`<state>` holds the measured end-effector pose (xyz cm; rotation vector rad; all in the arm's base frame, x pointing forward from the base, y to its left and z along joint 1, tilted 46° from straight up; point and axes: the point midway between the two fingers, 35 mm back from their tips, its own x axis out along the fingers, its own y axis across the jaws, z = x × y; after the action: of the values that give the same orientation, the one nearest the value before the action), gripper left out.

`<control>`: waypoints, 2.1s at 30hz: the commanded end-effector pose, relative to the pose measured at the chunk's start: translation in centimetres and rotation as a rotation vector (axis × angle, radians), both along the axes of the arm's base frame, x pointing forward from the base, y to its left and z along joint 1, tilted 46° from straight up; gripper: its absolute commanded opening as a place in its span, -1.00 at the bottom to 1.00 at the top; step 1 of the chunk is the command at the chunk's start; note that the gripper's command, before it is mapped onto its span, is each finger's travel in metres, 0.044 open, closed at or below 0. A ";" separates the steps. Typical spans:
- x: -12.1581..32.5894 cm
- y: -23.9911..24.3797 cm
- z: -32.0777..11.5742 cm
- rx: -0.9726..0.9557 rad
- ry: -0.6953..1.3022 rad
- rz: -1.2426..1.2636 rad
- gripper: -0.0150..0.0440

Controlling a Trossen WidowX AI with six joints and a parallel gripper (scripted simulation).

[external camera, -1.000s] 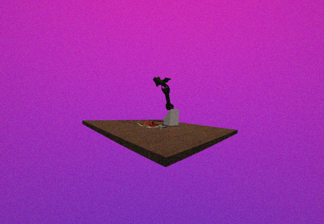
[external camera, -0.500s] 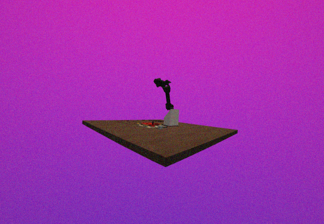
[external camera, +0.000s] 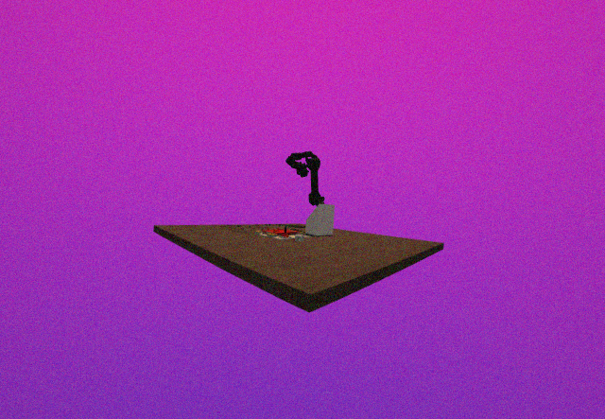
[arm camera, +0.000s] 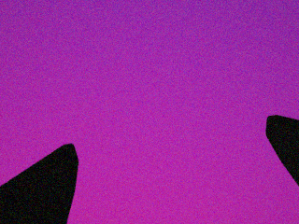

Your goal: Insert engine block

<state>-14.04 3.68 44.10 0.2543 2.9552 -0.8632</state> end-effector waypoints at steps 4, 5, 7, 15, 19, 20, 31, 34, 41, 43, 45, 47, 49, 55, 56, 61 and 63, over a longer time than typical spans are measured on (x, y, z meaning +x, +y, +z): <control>-1.6 -7.8 -0.9 -0.021 -0.065 0.223 1.00; -1.7 -8.9 -1.1 -0.024 -0.075 0.251 1.00; -1.6 -10.9 -1.4 -0.017 -0.093 0.306 1.00; -0.6 -16.5 -2.7 -0.025 -0.160 0.457 1.00; 0.3 -19.1 -3.4 -0.011 -0.186 0.525 1.00; 0.5 -19.4 -3.5 -0.024 -0.192 0.534 1.00; 3.6 -24.9 -5.6 -0.011 -0.267 0.690 1.00; 5.9 -27.6 -7.1 0.044 -0.301 0.772 1.00; 12.8 -32.6 -10.8 0.175 -0.369 0.962 1.00; 15.2 -33.5 -11.9 0.212 -0.387 1.018 1.00; 17.6 -34.2 -13.1 0.251 -0.402 1.072 1.00; 20.2 -34.7 -14.4 0.292 -0.416 1.125 1.00; 22.8 -35.0 -15.7 0.337 -0.426 1.175 1.00; 31.2 -34.8 -20.2 0.493 -0.432 1.316 1.00; 32.5 -34.6 -21.0 0.519 -0.431 1.338 1.00; 38.8 -32.2 -25.1 0.650 -0.415 1.441 1.00; 41.1 -30.8 -26.8 0.702 -0.404 1.479 1.00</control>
<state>22.67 -29.41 20.14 -1.2618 2.0592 0.2662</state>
